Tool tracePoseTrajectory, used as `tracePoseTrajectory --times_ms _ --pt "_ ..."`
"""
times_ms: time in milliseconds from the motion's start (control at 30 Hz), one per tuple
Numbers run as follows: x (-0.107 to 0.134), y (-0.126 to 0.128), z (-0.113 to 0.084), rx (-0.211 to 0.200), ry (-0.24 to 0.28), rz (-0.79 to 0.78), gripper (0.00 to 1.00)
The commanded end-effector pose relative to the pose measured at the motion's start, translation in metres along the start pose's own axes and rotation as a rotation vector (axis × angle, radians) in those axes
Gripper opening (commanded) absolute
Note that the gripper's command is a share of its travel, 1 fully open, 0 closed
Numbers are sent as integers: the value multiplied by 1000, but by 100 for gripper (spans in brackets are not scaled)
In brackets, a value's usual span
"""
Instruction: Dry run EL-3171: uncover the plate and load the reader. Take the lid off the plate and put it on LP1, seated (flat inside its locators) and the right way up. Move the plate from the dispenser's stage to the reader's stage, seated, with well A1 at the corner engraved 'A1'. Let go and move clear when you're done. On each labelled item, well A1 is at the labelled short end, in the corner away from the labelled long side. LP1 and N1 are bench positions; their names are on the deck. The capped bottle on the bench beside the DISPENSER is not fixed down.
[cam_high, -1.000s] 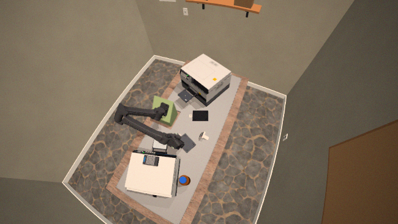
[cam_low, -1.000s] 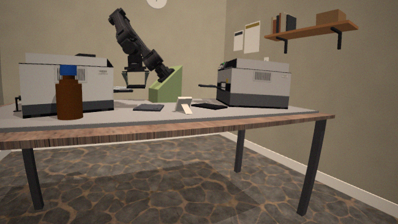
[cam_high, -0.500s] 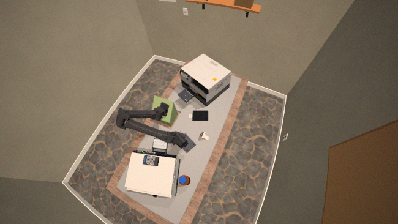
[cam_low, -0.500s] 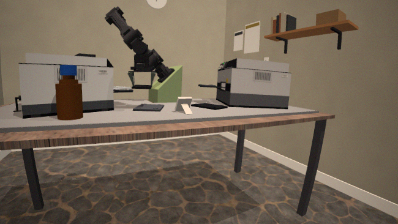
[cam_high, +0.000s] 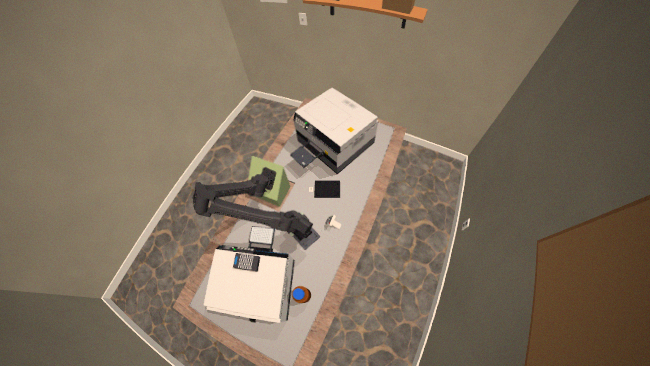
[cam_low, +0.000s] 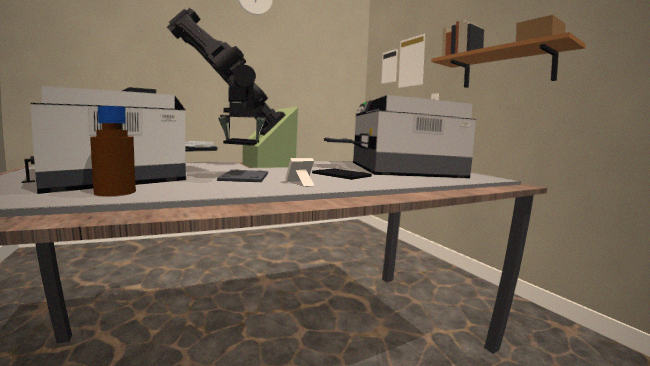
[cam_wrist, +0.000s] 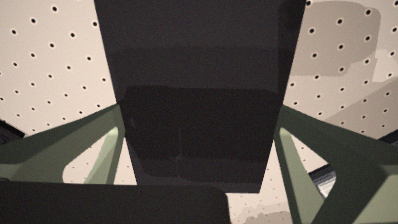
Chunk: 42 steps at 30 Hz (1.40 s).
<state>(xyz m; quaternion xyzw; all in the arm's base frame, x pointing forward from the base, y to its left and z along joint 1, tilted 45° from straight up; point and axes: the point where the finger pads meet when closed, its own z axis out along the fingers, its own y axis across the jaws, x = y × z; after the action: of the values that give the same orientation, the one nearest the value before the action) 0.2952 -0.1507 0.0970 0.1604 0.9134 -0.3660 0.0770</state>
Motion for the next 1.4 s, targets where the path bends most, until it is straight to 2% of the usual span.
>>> tracePoseTrajectory --times_ms 0,300,500,767,867,1167,1367 --pt "-24 9 -11 0 -48 104 85" --pt "-18 -2 -11 -6 -16 75 85" --pt "-26 -8 -18 -8 -31 72 85" --pt "-29 1 -20 -10 -29 22 85" --pt "-24 3 -16 -7 -16 4 85" --pt "-21 -4 -13 -7 -32 31 85" --pt "-19 -2 -8 -3 -14 23 85"
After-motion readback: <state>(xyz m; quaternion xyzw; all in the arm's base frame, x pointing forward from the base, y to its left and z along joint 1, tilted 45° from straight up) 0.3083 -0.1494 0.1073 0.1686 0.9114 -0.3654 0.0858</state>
